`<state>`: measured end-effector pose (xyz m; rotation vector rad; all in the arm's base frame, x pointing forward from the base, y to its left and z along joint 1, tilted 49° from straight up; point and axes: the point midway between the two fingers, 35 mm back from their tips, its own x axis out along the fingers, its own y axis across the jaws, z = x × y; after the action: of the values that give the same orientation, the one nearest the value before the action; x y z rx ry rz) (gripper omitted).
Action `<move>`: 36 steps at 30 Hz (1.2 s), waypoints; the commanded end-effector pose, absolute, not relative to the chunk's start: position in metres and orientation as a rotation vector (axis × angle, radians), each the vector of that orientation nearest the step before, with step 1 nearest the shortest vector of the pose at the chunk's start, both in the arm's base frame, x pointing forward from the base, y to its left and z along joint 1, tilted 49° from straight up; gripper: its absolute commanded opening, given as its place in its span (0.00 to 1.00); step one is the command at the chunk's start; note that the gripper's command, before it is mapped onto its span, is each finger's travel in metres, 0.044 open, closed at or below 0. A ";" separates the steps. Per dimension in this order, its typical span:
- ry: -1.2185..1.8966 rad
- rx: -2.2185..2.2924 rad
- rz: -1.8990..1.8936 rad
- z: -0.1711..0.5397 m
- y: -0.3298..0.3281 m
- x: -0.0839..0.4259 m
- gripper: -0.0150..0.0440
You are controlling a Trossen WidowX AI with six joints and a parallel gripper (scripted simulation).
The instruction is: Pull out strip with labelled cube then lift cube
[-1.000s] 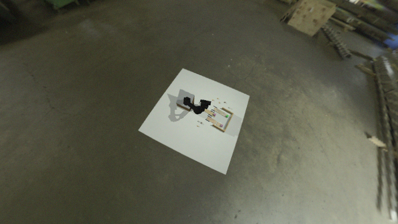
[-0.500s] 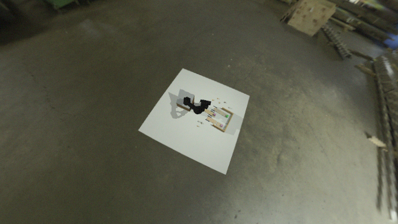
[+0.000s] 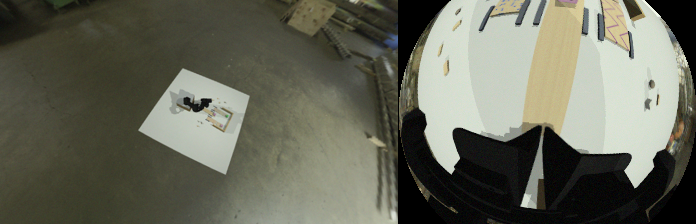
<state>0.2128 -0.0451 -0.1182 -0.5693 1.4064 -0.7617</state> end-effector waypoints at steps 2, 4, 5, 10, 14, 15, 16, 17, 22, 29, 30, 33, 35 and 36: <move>1.462 -0.655 -0.678 -0.115 -0.045 0.228 0.43; 1.482 -0.691 -0.646 -0.114 -0.046 0.235 0.52; 1.481 -0.691 -0.646 -0.113 -0.046 0.239 0.57; 1.481 -0.691 -0.646 -0.112 -0.046 0.255 0.79; 1.480 -0.690 -0.646 -0.109 -0.046 0.269 0.97; 1.480 -0.690 -0.646 -0.108 -0.046 0.273 1.00; 1.479 -0.690 -0.646 -0.108 -0.046 0.277 1.00; 1.479 -0.690 -0.646 -0.107 -0.046 0.281 1.00; 1.478 -0.690 -0.647 -0.103 -0.046 0.301 1.00; 1.477 -0.689 -0.647 -0.097 -0.045 0.329 1.00; 1.477 -0.689 -0.647 -0.096 -0.045 0.333 1.00; 1.476 -0.689 -0.647 -0.094 -0.045 0.345 1.00; 1.476 -0.689 -0.647 -0.092 -0.045 0.354 1.00; 1.475 -0.688 -0.648 -0.091 -0.045 0.357 1.00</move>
<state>0.3466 -0.0450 -0.0922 -0.6765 1.4740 -0.6488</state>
